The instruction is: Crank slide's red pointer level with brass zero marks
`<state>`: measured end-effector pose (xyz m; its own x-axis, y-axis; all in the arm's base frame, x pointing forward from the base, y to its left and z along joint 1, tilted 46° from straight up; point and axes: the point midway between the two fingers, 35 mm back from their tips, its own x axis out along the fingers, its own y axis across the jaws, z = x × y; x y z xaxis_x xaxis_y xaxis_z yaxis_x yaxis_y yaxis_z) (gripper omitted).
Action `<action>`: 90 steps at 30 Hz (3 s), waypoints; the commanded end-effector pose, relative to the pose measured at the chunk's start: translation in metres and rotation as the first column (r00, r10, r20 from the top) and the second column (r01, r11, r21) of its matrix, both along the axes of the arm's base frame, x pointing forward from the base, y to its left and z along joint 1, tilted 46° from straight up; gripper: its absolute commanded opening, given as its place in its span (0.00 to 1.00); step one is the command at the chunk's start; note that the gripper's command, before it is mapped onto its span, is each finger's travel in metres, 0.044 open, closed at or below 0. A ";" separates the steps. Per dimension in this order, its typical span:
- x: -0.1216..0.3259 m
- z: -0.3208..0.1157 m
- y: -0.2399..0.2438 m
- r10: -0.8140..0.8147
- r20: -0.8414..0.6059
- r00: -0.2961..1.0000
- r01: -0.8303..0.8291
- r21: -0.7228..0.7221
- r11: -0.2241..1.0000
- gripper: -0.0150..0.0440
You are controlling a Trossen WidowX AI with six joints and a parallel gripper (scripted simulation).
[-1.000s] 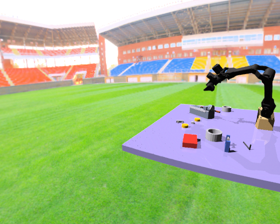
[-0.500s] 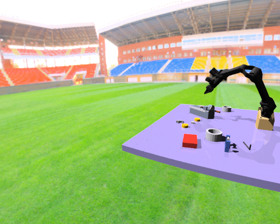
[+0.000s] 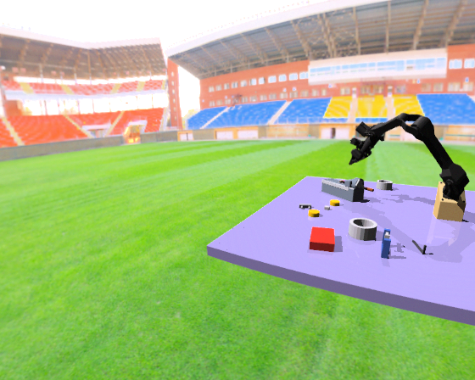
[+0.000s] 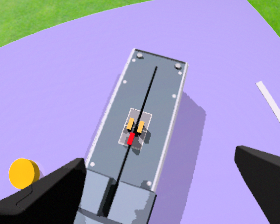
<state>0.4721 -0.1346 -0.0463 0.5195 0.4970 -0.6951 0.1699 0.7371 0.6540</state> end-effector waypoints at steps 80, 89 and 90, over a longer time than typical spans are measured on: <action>-0.102 0.025 0.081 -0.362 -0.159 0.919 0.357 -0.060 0.932 1.00; -0.108 -0.003 0.111 -0.351 -0.153 0.924 0.344 -0.069 0.936 1.00; -0.108 -0.004 0.111 -0.351 -0.153 0.924 0.344 -0.069 0.936 1.00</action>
